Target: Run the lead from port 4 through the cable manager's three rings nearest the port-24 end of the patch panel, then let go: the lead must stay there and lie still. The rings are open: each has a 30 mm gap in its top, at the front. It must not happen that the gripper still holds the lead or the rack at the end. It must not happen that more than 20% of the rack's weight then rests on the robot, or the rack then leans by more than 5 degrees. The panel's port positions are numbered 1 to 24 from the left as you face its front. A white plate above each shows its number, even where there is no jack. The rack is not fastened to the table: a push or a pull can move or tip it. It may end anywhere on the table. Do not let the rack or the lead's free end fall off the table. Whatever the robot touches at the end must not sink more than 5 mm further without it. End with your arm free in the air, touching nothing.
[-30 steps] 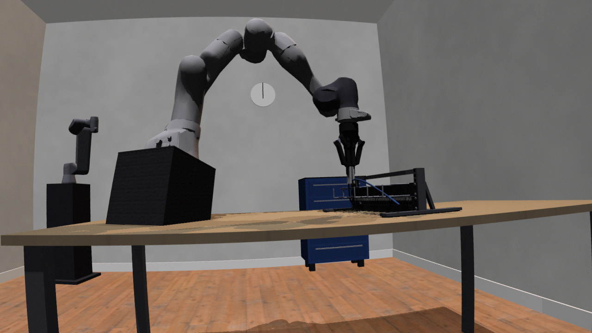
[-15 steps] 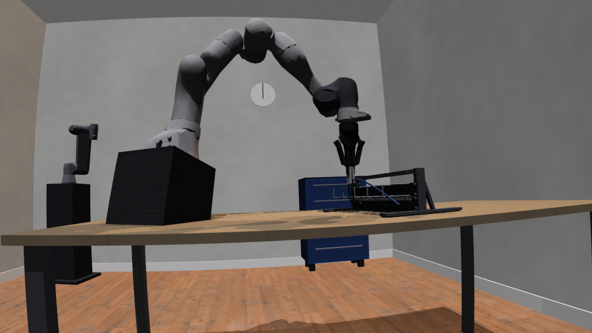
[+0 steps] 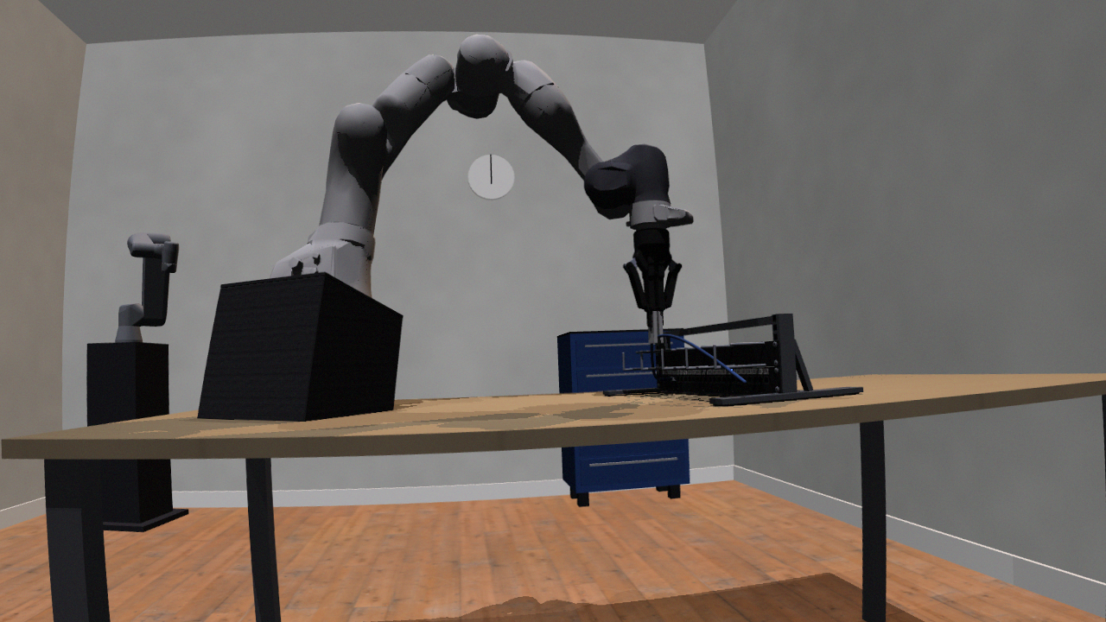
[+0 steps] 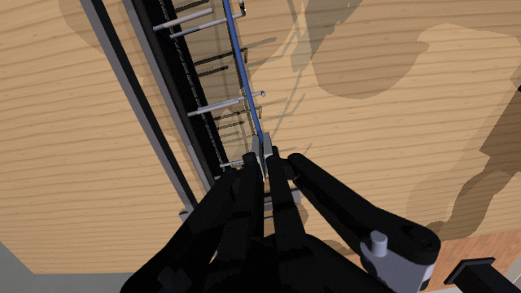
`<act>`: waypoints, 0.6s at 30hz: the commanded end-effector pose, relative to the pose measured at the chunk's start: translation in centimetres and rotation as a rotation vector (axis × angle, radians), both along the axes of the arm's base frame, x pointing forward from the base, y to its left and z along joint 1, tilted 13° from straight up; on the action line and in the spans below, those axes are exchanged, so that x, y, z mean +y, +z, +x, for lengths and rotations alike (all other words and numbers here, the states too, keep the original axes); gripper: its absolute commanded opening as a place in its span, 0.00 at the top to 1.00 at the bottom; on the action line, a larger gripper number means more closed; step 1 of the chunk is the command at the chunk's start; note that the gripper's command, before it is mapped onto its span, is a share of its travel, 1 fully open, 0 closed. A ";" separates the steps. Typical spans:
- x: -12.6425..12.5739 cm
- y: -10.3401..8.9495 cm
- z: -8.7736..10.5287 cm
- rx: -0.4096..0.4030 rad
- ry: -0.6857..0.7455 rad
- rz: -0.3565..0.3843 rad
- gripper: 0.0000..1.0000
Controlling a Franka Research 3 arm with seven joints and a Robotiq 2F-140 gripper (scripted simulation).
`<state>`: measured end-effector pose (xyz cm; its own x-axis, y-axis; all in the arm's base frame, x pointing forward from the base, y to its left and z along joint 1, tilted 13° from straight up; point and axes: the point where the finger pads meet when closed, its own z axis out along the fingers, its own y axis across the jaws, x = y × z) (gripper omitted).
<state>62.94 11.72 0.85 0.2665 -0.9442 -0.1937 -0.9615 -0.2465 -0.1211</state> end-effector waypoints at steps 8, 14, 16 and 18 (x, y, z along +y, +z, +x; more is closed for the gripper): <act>-0.5 -0.4 0.4 -0.011 -0.003 -0.003 1.00; -0.4 -0.9 0.5 -0.011 -0.003 -0.003 1.00; -0.3 -1.1 0.5 -0.011 -0.003 -0.003 1.00; -0.3 -1.3 0.5 -0.011 -0.003 -0.003 1.00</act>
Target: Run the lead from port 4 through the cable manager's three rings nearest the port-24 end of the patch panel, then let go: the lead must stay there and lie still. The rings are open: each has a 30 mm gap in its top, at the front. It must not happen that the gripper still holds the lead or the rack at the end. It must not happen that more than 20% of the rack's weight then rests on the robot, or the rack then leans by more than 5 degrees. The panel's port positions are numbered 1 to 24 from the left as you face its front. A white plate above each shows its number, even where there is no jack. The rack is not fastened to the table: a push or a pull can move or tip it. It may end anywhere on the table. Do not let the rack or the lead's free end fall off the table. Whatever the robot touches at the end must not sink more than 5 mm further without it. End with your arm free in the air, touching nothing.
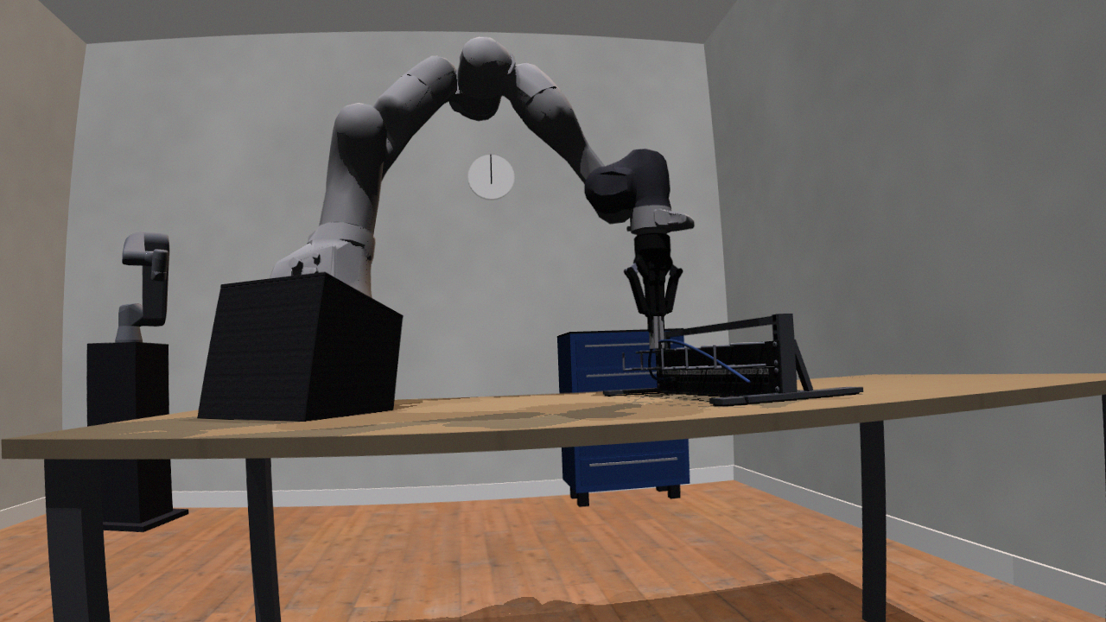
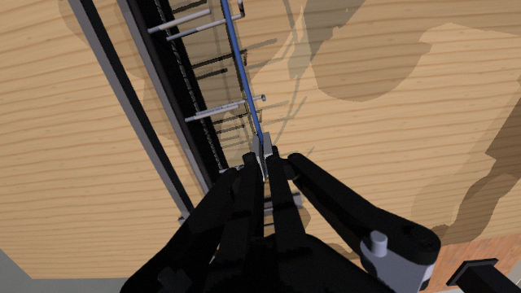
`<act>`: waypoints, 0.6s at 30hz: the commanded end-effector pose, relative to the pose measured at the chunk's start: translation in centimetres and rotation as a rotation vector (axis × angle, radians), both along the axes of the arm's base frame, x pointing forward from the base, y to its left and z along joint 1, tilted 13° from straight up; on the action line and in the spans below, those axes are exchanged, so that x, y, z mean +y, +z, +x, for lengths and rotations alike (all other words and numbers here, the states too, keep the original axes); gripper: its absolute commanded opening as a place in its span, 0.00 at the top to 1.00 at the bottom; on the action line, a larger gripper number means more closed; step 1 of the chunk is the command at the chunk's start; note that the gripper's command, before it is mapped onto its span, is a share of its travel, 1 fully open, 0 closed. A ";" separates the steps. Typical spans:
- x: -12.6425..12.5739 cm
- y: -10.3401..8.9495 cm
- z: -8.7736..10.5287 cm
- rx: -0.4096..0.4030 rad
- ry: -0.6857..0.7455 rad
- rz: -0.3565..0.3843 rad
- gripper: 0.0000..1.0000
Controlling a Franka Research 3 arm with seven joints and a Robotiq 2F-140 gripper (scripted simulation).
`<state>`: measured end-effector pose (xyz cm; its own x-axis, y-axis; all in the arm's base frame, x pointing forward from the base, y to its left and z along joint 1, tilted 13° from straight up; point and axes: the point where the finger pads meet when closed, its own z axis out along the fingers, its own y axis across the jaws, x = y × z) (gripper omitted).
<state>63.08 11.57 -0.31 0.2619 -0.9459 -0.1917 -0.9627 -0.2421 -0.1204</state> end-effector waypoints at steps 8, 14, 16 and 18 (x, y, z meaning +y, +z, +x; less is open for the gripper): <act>0.0 -0.8 0.4 -0.011 0.002 -0.001 1.00; 0.2 -1.5 0.5 -0.011 0.002 -0.001 1.00; 0.2 -1.8 0.5 -0.011 0.002 -0.001 1.00; 0.3 -2.0 0.5 -0.011 0.002 -0.001 1.00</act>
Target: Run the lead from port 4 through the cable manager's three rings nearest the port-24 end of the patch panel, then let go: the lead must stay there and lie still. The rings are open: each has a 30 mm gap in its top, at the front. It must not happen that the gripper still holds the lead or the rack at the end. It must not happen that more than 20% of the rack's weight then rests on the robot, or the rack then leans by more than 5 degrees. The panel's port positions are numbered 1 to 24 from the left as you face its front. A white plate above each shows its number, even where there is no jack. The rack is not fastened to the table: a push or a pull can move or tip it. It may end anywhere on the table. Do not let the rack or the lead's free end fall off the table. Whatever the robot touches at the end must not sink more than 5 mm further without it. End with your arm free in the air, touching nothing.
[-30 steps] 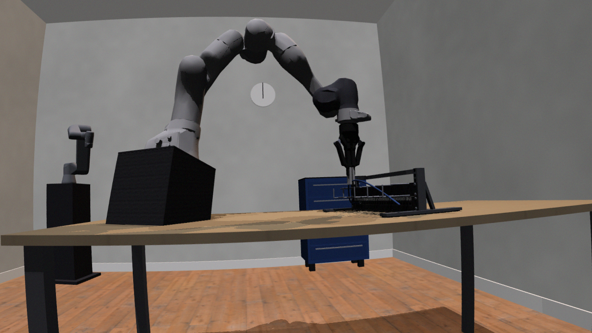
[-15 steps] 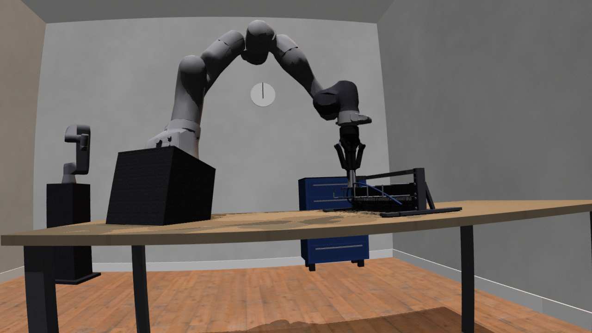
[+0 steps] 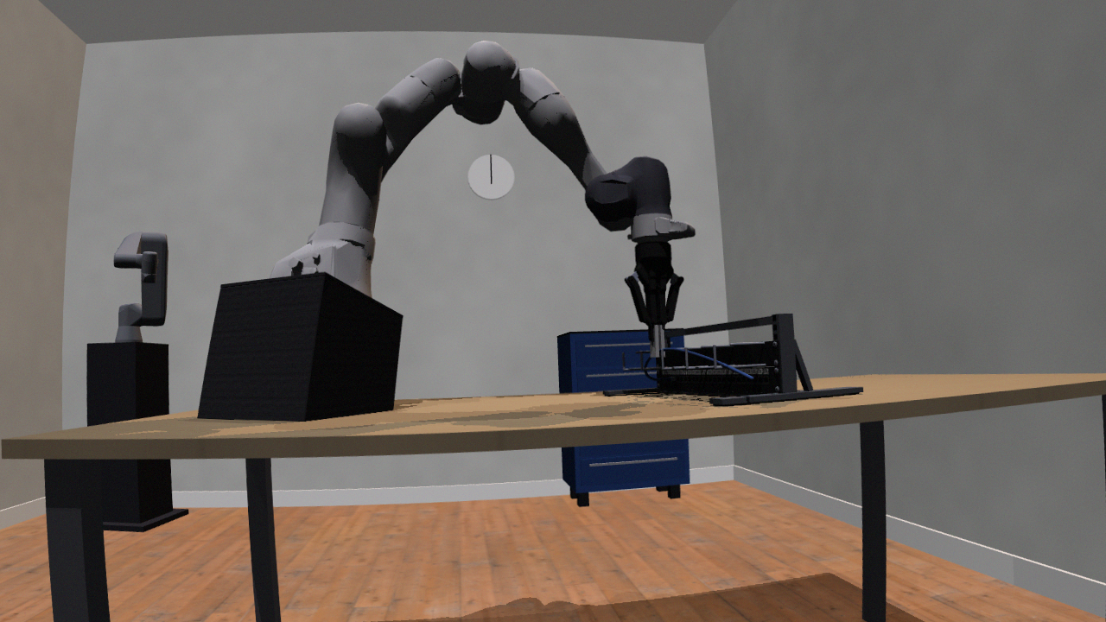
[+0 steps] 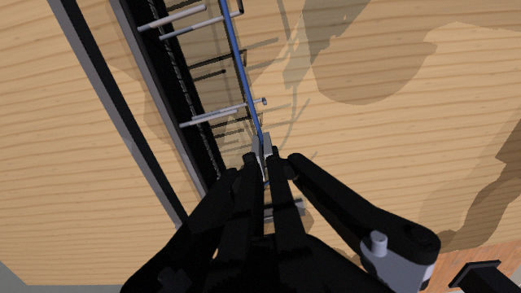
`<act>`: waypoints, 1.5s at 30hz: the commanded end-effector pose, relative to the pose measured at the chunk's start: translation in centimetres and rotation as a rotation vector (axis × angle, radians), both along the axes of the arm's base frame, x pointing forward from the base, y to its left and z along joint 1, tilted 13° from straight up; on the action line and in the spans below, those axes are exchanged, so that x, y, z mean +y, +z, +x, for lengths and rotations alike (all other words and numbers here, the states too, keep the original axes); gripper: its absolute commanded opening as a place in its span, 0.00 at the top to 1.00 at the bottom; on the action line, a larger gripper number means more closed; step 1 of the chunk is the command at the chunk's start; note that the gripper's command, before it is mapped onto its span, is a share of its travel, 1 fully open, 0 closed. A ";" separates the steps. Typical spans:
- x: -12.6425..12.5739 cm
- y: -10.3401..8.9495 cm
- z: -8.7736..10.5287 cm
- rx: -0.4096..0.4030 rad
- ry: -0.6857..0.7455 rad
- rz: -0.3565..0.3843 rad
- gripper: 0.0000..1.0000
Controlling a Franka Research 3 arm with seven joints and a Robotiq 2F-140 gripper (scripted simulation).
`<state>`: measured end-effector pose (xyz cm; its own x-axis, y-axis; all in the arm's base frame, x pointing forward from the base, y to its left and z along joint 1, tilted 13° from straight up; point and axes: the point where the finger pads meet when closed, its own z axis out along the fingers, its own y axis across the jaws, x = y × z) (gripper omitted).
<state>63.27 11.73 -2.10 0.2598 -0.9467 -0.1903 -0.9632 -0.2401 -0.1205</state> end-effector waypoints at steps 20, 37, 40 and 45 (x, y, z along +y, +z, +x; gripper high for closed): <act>0.4 -1.8 0.5 -0.010 0.004 0.001 1.00; 0.6 -2.3 0.5 -0.010 0.004 0.001 1.00; 0.6 -2.3 0.5 -0.010 0.004 0.001 1.00; 0.6 -2.3 0.5 -0.010 0.004 0.001 1.00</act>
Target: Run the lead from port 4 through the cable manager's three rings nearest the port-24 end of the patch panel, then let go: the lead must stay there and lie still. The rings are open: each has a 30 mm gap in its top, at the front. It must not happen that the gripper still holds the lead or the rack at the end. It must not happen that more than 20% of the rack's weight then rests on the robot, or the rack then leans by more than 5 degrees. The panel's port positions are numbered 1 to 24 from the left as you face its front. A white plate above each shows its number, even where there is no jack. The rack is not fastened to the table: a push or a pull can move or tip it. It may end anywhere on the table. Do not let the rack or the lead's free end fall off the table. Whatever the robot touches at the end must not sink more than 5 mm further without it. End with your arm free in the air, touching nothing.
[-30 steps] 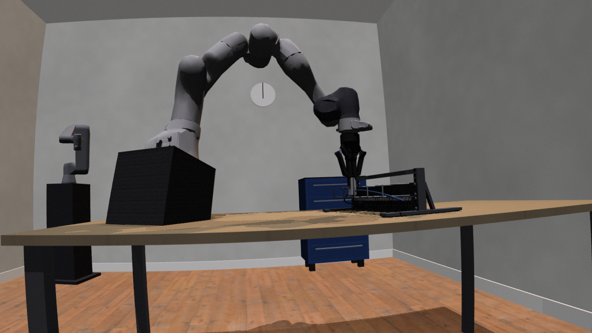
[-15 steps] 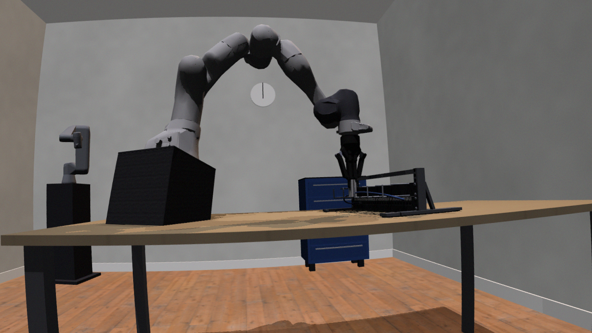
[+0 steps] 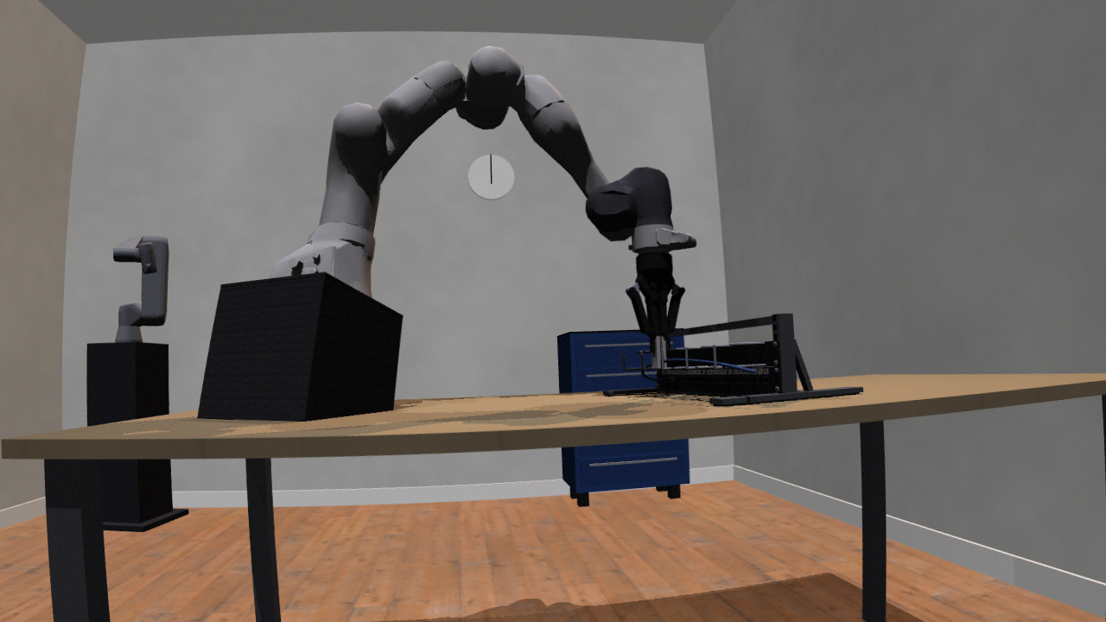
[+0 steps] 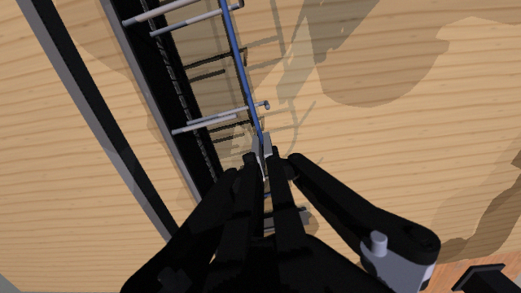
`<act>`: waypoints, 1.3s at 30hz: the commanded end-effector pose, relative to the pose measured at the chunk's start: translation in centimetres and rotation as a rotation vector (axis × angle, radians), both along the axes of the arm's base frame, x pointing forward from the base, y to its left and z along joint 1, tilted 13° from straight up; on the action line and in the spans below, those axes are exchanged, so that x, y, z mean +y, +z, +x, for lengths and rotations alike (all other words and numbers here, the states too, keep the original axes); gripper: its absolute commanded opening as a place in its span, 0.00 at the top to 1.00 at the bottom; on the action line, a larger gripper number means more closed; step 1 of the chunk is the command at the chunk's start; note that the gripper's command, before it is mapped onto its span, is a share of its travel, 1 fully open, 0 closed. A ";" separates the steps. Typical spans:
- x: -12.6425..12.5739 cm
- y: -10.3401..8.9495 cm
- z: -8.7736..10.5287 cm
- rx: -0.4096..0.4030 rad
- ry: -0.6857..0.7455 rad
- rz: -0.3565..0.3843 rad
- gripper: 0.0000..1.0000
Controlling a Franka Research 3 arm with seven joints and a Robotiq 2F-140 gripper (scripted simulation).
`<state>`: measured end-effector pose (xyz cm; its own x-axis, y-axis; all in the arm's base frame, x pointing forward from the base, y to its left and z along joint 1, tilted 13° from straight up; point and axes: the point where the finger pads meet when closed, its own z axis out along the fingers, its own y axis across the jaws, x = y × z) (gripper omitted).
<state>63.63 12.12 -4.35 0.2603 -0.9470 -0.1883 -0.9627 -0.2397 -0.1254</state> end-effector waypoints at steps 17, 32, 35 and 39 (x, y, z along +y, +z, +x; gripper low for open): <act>0.4 0.1 1.0 -0.005 0.004 0.001 1.00; 0.9 0.3 2.9 -0.005 0.004 0.001 1.00; 1.0 0.4 3.3 -0.005 0.004 0.001 1.00; 1.1 0.4 3.7 -0.005 0.004 0.001 1.00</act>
<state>67.44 12.97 -3.74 0.2753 -0.9437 -0.1836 -0.9572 -0.2513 -0.1436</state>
